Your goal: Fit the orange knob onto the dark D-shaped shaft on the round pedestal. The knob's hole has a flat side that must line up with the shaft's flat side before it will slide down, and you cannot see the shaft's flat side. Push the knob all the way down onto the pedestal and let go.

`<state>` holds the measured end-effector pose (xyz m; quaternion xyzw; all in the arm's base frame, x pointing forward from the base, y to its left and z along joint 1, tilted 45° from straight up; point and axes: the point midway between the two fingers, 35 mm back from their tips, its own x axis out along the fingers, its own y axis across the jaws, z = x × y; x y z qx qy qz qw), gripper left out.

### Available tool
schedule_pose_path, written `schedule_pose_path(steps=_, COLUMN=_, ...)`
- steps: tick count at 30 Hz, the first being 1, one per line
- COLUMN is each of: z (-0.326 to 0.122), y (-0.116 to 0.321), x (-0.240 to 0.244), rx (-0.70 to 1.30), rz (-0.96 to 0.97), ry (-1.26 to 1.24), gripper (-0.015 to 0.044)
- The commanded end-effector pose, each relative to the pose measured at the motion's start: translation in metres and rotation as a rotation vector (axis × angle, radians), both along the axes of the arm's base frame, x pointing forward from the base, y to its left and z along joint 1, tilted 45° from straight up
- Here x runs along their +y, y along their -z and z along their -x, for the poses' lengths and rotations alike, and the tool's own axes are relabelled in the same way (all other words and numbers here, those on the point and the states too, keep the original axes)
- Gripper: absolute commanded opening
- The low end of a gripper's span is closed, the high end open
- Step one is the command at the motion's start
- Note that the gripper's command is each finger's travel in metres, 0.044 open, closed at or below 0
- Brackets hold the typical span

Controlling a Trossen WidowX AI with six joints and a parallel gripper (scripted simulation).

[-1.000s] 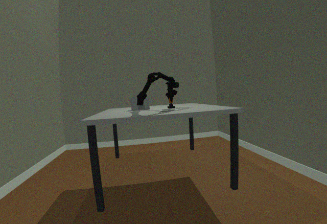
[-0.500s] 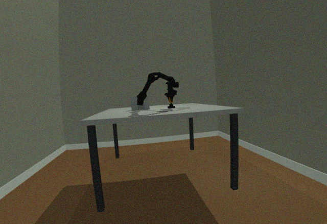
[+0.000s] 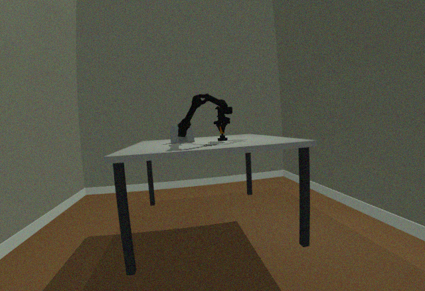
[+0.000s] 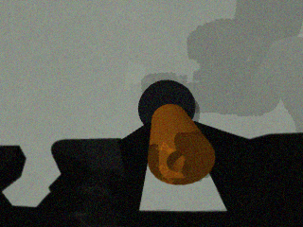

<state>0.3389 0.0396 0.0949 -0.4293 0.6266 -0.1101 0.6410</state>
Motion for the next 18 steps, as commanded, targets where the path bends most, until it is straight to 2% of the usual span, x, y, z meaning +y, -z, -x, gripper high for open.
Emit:
schedule_pose_path(steps=1, z=-0.0005, y=0.0002, x=-0.0004, rx=0.001, rz=0.004, ry=-0.005, gripper=0.0000)
schedule_pose_path(steps=13, z=0.0005, y=-0.0035, x=0.0020, rx=0.008, rz=0.006, ry=-0.012, gripper=0.0000)
schedule_pose_path(steps=18, z=0.0003, y=-0.0032, x=0.0013, rx=0.104, rz=0.033, ry=-0.112, gripper=0.0000)
